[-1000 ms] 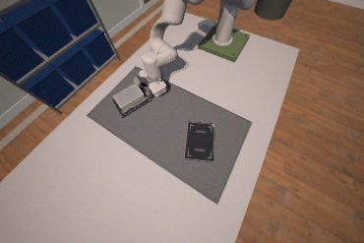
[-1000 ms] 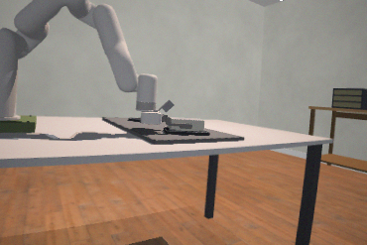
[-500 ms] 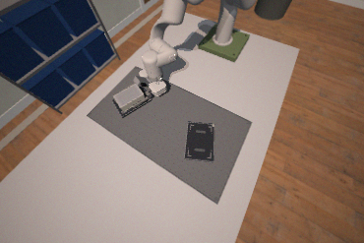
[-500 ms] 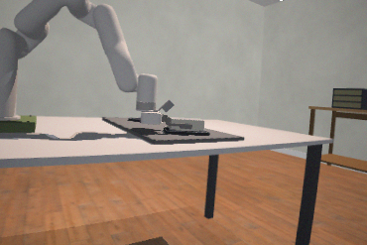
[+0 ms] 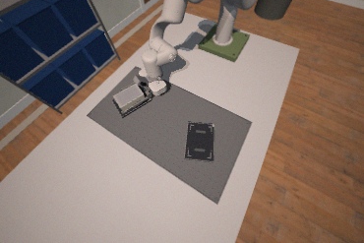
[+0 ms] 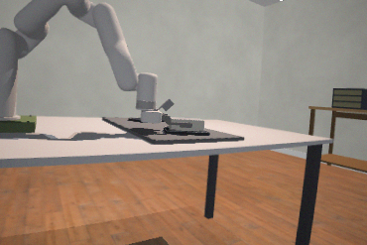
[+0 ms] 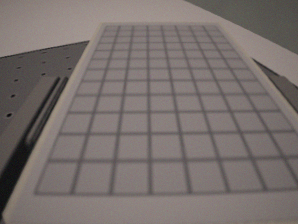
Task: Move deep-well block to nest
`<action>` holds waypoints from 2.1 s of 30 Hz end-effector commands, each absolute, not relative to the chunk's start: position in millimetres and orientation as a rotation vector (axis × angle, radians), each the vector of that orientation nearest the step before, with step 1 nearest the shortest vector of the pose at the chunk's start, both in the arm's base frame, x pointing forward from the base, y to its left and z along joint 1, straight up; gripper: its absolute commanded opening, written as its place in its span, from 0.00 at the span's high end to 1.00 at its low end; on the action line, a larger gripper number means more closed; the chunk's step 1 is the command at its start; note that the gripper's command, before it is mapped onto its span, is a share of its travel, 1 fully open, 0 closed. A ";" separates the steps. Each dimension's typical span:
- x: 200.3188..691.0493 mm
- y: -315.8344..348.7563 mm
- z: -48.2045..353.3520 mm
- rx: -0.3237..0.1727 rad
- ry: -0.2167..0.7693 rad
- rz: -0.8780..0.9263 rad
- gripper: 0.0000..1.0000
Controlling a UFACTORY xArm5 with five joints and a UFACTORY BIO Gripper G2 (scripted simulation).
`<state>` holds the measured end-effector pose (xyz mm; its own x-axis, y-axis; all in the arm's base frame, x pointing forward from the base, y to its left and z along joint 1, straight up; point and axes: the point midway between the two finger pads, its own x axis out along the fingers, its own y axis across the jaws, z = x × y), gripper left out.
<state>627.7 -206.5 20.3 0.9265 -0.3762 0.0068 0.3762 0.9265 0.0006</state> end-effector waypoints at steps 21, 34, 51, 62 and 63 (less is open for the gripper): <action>628.8 -206.7 82.4 -0.001 -0.012 -0.386 0.63; 628.6 -206.7 97.3 -0.001 -0.013 -0.386 0.63; 626.8 -203.1 100.2 -0.002 -0.012 -0.352 0.63; 611.2 -171.0 127.6 -0.004 -0.012 -0.052 0.63; 609.4 -167.4 130.7 -0.004 -0.012 -0.019 0.63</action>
